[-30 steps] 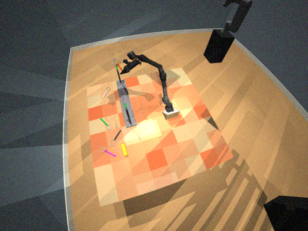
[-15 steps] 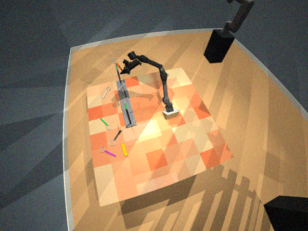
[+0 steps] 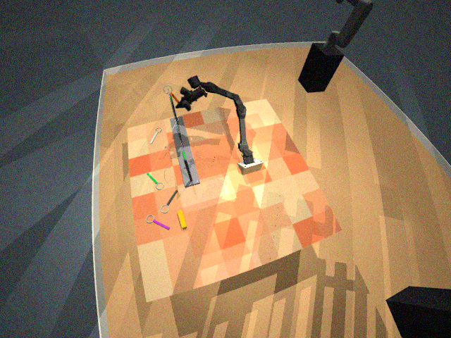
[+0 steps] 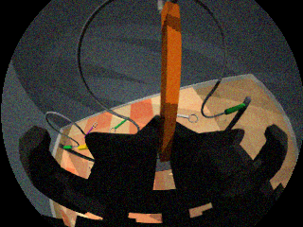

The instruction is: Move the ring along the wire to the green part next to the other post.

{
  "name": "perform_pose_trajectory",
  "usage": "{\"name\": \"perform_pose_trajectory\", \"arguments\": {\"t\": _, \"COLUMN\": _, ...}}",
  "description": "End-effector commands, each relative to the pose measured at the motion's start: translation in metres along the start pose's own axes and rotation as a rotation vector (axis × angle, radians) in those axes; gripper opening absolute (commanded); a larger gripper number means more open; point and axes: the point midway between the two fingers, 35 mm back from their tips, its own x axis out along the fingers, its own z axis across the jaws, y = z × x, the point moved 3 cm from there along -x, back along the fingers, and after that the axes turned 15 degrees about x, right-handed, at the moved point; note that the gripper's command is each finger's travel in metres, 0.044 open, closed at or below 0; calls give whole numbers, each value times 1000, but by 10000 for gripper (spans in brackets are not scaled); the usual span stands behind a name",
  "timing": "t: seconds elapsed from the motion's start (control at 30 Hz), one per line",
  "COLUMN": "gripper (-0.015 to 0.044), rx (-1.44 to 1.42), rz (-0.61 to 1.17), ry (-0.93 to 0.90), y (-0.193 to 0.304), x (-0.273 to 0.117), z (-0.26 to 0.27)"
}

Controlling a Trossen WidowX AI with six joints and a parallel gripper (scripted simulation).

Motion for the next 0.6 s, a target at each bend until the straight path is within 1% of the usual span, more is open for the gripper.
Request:
{"name": "perform_pose_trajectory", "arguments": {"t": 0.0, "gripper": -150, "rx": -47, "rz": -12, "ry": 22, "y": 0, "x": 0, "z": -1}}
{"name": "perform_pose_trajectory", "arguments": {"t": 0.57, "gripper": -150, "rx": -239, "rz": -59, "ry": 101, "y": -1, "x": 1, "z": -6}}
